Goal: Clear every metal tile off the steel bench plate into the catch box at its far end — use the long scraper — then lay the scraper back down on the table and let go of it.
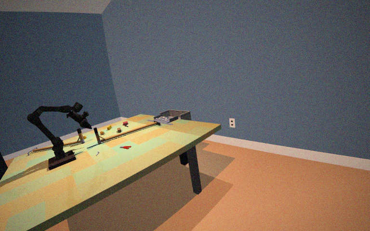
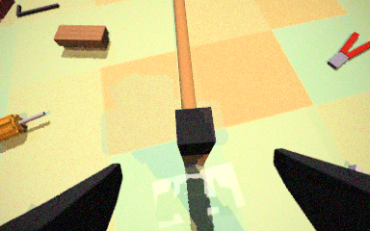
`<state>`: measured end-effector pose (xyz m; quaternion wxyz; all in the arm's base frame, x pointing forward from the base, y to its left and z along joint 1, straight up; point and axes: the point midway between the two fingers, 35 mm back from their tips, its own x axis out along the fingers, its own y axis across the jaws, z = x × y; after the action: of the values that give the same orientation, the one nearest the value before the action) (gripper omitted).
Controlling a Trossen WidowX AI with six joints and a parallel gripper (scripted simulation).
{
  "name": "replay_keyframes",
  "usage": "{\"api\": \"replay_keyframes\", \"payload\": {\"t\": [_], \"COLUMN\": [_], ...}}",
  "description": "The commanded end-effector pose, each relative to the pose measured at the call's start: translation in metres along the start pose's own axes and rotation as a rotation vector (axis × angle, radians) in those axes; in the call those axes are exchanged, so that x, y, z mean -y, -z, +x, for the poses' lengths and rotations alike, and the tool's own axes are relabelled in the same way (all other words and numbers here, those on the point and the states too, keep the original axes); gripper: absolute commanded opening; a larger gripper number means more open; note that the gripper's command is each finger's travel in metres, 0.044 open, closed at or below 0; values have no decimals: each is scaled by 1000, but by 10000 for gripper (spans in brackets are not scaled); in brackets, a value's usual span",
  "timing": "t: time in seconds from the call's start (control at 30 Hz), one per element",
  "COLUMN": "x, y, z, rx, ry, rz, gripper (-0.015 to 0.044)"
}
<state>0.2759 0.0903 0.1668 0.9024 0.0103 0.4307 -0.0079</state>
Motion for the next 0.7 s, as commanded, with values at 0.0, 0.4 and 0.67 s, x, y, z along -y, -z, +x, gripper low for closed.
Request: {"api": "replay_keyframes", "payload": {"t": [0.0, 0.4, 0.67], "x": [1, 0, -1], "y": [5, 4, 3], "z": [6, 21, 34], "rx": [-2, -2, -1], "ry": [8, 8, 8], "rz": [3, 3, 3], "gripper": [440, 440, 440]}}
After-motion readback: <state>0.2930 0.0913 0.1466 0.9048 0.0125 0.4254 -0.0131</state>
